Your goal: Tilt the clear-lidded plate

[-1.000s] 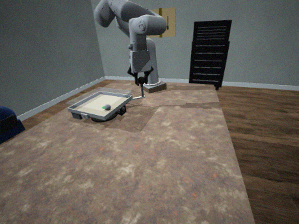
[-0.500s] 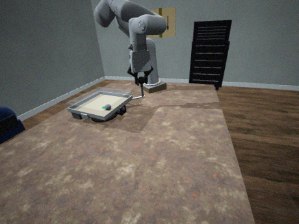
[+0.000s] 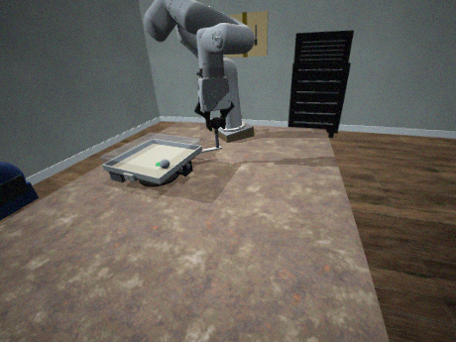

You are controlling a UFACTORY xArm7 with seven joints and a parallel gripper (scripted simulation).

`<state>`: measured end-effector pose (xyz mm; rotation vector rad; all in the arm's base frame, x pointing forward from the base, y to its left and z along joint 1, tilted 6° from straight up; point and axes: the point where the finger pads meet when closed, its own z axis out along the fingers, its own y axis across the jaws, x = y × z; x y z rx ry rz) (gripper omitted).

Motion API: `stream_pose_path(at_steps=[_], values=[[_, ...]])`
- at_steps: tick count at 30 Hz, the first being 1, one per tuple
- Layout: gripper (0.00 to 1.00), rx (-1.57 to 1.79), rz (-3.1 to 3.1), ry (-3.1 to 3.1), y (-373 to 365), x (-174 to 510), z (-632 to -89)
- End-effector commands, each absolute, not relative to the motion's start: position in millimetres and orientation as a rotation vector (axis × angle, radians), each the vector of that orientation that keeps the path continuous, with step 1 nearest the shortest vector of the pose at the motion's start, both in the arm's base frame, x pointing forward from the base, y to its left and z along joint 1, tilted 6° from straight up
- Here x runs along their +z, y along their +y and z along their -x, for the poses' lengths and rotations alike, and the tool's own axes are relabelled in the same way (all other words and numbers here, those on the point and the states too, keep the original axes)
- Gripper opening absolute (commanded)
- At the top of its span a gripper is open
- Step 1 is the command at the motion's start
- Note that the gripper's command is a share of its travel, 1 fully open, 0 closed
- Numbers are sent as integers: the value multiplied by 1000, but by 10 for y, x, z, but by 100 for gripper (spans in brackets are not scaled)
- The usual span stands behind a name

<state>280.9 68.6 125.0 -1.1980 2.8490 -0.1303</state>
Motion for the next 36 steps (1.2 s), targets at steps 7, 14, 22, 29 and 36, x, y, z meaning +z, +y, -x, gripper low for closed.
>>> stream_pose_path(at_steps=[7, 14, 22, 29, 36], values=[[0, -131, 1198, 2850, 652, 1285, -2791], [0, -131, 1198, 2850, 652, 1285, -2791], [0, -131, 1198, 2850, 649, 1284, -2788], [0, -131, 1198, 2850, 649, 1283, -2787], [0, -131, 1198, 2850, 693, 1290, -2833]])
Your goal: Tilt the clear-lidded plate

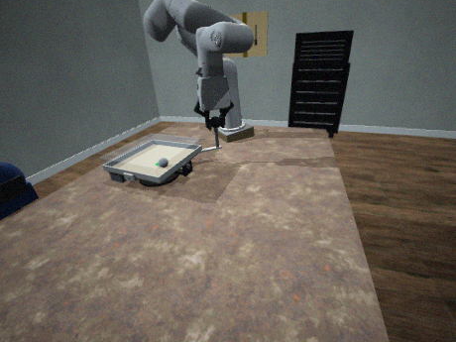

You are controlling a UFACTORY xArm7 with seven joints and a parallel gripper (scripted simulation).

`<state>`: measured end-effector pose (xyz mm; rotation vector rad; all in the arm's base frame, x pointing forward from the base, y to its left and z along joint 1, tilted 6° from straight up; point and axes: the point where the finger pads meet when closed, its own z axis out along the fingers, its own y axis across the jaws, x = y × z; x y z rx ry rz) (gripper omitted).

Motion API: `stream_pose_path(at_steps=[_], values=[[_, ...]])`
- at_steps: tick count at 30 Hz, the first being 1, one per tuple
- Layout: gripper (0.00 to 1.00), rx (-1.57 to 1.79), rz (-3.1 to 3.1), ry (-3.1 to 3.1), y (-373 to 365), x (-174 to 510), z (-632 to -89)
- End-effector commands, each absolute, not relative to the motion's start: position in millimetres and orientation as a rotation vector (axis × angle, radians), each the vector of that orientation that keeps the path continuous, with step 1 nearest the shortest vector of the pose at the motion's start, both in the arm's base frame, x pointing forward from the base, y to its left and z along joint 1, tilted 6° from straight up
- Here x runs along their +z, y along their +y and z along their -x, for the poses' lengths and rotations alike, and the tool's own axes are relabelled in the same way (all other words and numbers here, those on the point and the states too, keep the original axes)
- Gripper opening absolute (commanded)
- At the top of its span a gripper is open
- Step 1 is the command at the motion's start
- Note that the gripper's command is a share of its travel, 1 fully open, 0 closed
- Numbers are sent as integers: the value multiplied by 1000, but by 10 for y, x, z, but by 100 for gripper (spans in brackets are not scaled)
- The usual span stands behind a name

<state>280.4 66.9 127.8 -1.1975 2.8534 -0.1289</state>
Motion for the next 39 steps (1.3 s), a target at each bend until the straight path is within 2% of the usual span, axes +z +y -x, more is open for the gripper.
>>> stream_pose_path(at_steps=[1, 39], values=[[0, -131, 1198, 2850, 694, 1290, -2833], [0, -131, 1198, 2850, 653, 1283, -2791]])
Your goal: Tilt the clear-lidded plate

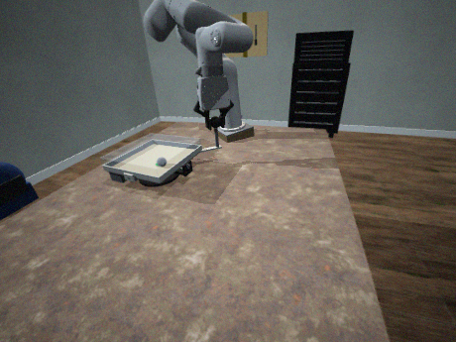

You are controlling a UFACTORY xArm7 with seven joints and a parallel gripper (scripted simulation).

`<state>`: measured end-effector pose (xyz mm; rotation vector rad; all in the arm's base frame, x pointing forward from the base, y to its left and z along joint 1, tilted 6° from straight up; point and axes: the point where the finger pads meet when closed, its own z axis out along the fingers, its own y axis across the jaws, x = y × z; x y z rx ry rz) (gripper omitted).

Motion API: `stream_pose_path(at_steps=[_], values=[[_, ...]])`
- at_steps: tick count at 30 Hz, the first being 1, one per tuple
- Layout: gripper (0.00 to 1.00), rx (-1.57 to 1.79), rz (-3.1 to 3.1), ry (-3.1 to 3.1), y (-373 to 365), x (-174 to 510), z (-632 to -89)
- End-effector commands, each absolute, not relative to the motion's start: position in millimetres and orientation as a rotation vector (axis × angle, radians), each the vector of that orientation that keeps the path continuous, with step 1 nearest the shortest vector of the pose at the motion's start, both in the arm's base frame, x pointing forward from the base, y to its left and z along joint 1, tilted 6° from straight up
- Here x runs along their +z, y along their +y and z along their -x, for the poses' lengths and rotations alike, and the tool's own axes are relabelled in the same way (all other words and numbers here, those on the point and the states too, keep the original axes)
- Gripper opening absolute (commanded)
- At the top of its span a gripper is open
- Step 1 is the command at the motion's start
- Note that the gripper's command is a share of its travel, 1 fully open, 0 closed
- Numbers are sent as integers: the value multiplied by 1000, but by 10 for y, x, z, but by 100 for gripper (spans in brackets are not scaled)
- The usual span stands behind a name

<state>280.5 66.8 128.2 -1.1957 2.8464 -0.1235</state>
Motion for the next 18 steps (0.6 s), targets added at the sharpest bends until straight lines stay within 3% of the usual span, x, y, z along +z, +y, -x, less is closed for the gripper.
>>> stream_pose_path(at_steps=[1, 18], values=[[0, -131, 1198, 2850, 653, 1283, -2791], [0, -131, 1198, 2850, 678, 1267, -2808]])
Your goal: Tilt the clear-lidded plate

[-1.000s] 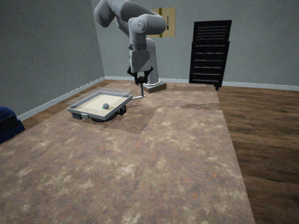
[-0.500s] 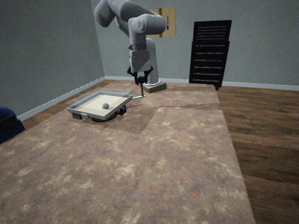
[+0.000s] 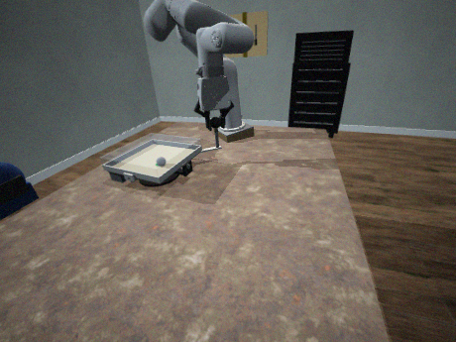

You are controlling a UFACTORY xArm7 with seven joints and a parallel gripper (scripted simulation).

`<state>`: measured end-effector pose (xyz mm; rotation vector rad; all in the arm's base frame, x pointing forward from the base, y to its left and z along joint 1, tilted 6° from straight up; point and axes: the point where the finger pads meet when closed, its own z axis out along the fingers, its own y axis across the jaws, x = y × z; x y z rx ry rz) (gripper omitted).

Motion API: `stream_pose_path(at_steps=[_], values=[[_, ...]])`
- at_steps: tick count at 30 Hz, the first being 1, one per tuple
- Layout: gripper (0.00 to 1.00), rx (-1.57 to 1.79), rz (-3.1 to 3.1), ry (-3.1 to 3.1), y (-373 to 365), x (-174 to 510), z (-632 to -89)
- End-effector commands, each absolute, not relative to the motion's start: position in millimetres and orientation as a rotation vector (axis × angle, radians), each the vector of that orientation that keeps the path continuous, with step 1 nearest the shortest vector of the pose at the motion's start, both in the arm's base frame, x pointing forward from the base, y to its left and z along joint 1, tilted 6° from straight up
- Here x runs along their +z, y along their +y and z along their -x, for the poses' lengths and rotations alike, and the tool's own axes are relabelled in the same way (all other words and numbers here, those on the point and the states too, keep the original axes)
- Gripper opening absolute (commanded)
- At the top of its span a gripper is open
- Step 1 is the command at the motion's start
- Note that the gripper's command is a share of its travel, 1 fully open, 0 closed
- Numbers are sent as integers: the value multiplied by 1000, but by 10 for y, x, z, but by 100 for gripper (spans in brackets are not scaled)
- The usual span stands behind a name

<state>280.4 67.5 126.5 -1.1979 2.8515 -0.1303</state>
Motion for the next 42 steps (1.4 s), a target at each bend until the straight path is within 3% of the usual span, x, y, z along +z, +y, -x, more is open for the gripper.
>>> stream_pose_path(at_steps=[1, 42], values=[[0, -131, 1198, 2850, 678, 1267, -2808], [0, -131, 1198, 2850, 669, 1281, -2805]])
